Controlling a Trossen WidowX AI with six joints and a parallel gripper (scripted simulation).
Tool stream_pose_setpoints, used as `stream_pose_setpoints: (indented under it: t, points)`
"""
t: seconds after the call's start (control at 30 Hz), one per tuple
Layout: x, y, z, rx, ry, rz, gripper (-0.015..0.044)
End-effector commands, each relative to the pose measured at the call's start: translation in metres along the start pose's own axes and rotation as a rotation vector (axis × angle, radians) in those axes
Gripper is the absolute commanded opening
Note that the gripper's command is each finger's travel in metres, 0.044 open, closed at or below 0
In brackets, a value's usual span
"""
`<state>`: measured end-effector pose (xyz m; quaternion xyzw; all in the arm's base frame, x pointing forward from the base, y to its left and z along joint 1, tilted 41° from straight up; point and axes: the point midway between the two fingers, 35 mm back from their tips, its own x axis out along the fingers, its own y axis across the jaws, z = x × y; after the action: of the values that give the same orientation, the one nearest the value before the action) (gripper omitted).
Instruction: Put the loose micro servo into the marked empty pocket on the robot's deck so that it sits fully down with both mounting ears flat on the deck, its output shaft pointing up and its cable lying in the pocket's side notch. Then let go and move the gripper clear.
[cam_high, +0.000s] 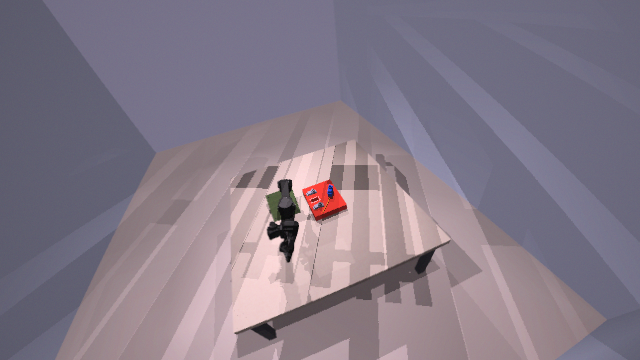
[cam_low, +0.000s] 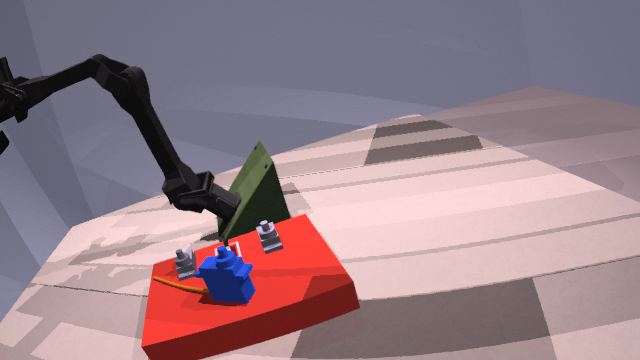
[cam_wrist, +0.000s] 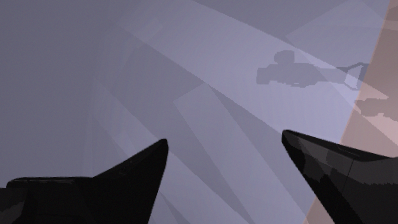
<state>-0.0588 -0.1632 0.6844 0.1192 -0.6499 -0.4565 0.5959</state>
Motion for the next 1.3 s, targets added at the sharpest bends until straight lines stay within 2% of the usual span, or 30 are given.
stream_pose_setpoints:
  t: [0.0, 0.67, 1.27]
  points:
    - [0.007, -0.018, -0.011, -0.002, 0.032, -0.045, 0.044]
    - [0.018, -0.08, -0.086, -0.04, 0.263, -0.221, 0.044]
    - [-0.001, -0.124, -0.173, -0.149, 0.533, -0.331, 0.044]
